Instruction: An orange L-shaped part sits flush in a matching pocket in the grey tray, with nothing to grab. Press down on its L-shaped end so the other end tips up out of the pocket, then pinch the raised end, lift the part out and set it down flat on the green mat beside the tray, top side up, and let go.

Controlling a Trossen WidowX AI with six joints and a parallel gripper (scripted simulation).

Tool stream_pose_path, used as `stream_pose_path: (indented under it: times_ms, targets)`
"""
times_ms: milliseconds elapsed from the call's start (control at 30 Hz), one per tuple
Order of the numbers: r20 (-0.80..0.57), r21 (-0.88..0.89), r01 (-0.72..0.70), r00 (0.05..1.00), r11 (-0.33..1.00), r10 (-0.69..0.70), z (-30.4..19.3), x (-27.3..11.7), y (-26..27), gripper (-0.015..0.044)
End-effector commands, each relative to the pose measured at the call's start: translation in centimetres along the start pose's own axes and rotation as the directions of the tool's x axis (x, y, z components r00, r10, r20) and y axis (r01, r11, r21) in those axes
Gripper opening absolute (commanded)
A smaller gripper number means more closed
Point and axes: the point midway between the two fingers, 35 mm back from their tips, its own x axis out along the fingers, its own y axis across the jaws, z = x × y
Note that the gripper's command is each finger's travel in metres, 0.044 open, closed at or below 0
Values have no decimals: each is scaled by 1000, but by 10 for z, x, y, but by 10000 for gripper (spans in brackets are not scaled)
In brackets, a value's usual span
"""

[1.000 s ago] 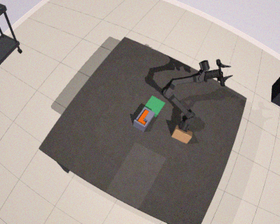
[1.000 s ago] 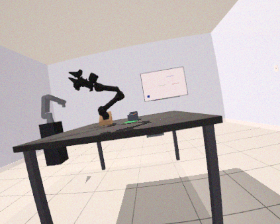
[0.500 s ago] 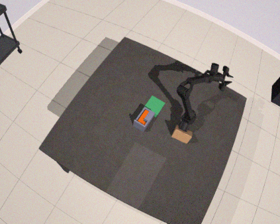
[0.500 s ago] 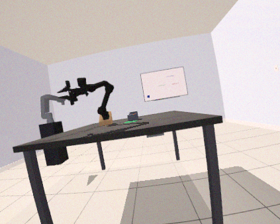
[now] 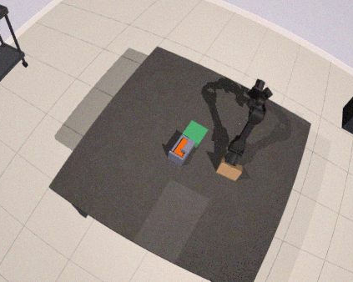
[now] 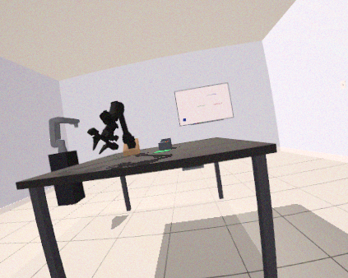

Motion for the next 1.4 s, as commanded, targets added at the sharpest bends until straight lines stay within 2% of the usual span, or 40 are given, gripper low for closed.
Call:
stream_pose_path:
  times_ms: [0,167,300,400,600,767,933,1100,1367]
  targets:
    - [102,42,-167,981,985,162,44,-2,48,180]
    - [197,58,-408,899,911,390,101,-27,126,180]
    - [222,35,-574,803,818,554,134,-65,191,180]
    - [241,-26,-648,735,762,633,150,-96,226,180]
    - [187,-95,-789,585,607,790,166,-175,308,180]
    - [73,-156,-856,487,493,870,153,-255,369,180]
    - [39,-189,-862,473,471,880,144,-279,385,180]
    - [-53,-244,-872,449,424,892,112,-345,421,180]
    - [-166,-395,-801,543,449,823,14,-453,457,180]
